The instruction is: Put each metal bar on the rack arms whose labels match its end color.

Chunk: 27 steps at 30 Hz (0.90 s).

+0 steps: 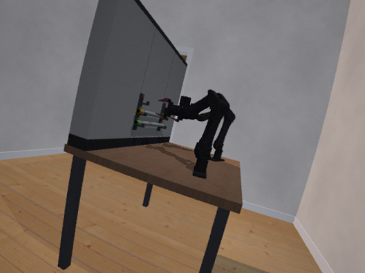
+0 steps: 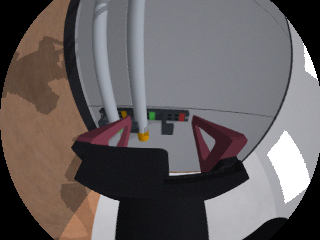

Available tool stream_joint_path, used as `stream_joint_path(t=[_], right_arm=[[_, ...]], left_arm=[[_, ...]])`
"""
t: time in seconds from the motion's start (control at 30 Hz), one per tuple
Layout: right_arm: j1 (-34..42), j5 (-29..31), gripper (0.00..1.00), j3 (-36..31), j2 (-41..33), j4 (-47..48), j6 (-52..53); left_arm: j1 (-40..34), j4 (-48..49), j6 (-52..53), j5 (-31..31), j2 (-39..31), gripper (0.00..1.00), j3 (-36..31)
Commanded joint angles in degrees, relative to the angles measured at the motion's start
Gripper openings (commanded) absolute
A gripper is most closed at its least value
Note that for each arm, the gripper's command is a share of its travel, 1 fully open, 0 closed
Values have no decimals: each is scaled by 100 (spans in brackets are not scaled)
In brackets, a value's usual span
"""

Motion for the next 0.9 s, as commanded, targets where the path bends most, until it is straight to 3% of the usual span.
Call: stream_joint_path(t=[0.0, 0.87], right_arm=[[-58, -51, 93, -63, -49, 285, 36], [-128, -121, 83, -689, 192, 1148, 38]], left_arm=[[16, 271, -36, 2, 6, 93, -65], [-44, 1146, -40, -57, 341, 82, -610]])
